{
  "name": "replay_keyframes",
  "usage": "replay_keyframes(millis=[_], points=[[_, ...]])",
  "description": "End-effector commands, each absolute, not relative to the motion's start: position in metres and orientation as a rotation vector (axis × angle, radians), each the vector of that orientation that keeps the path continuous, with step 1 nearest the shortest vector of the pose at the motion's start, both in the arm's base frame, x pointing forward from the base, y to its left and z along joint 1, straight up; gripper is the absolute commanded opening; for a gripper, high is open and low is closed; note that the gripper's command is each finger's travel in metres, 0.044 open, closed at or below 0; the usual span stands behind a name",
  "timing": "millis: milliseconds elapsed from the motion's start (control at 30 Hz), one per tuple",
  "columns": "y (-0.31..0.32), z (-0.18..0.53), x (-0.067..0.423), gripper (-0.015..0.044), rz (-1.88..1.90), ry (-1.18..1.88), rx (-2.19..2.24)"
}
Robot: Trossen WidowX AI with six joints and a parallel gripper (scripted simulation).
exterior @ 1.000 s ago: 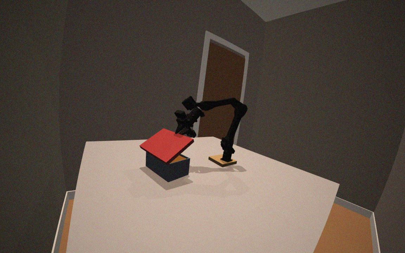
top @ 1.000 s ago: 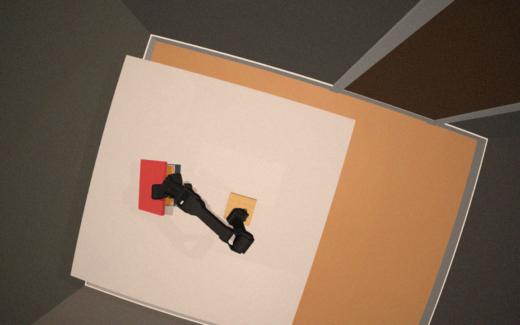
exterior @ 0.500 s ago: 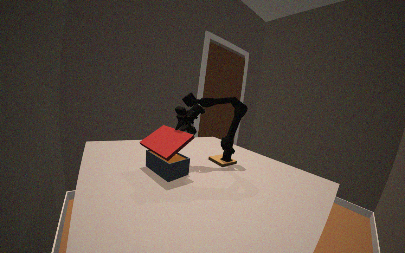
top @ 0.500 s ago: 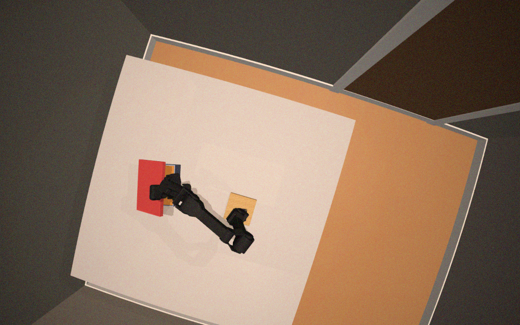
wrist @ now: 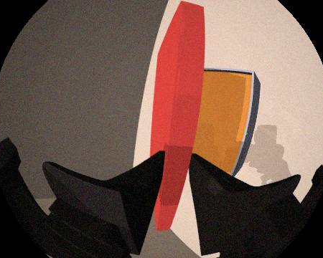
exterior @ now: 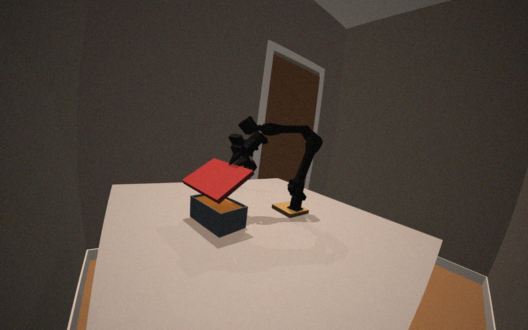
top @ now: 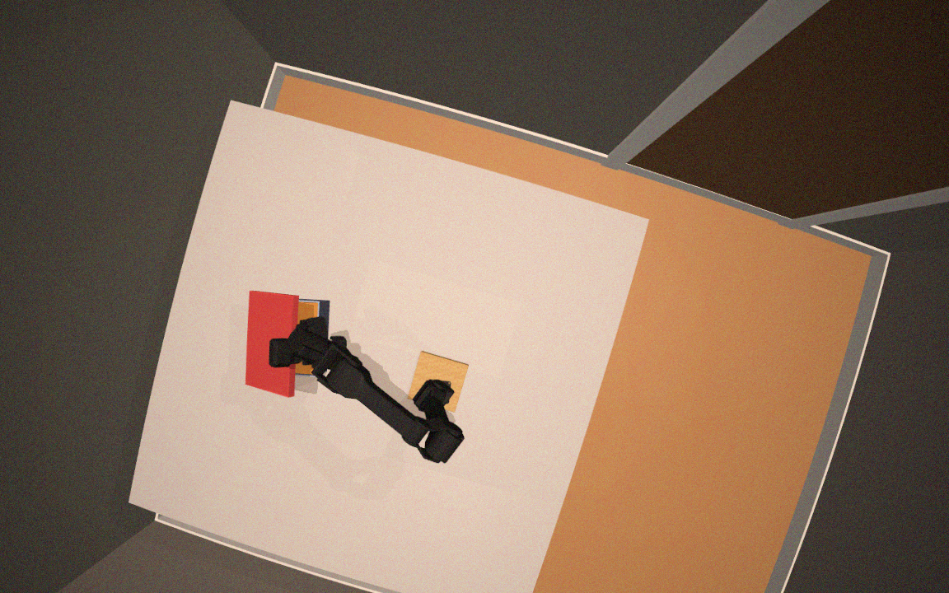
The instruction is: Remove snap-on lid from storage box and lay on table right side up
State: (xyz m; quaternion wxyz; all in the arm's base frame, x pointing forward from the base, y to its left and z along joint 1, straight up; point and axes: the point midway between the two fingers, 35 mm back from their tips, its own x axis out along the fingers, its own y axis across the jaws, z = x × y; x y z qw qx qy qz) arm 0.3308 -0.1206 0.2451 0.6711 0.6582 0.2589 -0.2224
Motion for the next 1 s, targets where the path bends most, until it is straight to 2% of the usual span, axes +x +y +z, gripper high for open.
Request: replay_keyframes(millis=[0,967], points=[[-0.121,0.253,0.332,0.0,-0.496,0.568,1.481],[-0.064,0.245,0.324,0.0,-0.495,0.57,1.486]])
